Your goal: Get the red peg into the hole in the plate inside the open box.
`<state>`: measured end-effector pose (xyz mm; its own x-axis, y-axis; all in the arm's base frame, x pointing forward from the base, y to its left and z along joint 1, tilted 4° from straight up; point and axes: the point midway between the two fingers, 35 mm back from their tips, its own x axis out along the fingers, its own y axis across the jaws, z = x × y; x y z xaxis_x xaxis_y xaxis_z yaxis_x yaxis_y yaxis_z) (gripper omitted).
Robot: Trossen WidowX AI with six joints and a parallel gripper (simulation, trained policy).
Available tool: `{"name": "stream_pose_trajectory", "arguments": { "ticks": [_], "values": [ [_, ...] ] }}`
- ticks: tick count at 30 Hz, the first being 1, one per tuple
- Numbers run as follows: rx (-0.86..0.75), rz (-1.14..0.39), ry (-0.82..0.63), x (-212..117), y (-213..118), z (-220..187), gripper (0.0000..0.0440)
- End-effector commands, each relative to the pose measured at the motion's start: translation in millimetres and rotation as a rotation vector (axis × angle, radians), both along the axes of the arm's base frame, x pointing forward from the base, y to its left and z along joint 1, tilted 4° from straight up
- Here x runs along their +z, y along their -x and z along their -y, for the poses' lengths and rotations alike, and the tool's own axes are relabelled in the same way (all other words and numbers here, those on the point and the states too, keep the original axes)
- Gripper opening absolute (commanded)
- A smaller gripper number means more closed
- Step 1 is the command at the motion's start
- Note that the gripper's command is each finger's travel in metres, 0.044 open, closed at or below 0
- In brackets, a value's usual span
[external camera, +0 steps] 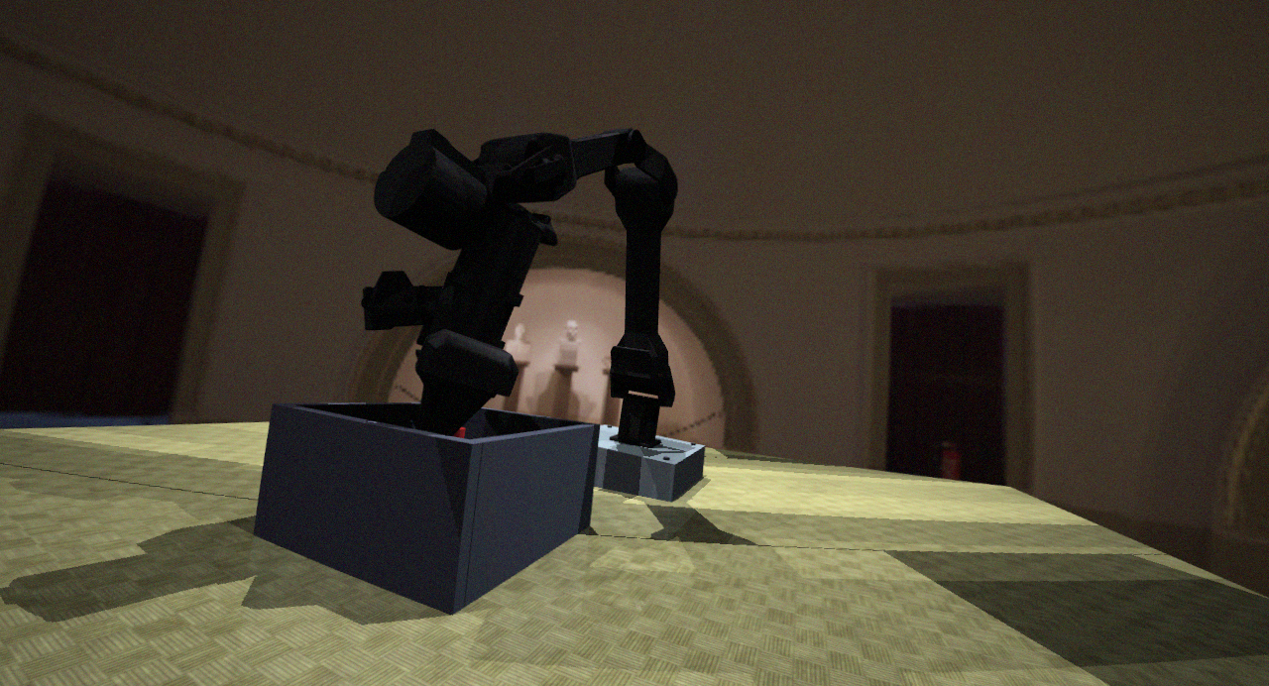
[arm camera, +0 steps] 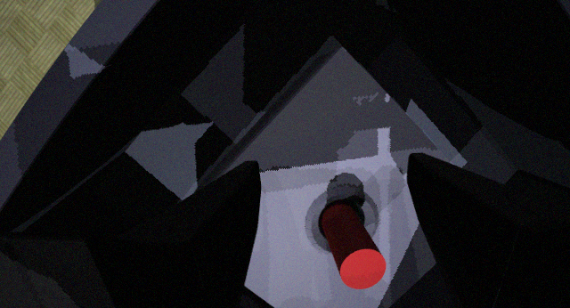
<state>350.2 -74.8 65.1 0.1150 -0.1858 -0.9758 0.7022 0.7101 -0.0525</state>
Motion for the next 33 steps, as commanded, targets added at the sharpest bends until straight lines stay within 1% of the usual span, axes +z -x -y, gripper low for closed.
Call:
{"name": "stream_pose_trajectory", "arguments": {
  "ticks": [1,5,6,19,33],
  "values": [
    [0.005,0.001,-0.028,5,-12,-1,0.0322],
    [0.005,0.010,-0.058,11,-25,-2,0.0427],
    [0.005,0.014,-0.067,13,-29,-3,0.0440],
    [0.042,0.123,-0.150,43,-79,-19,0.0440],
    [0.043,0.125,-0.150,44,-80,-19,0.0440]
  ]
}}
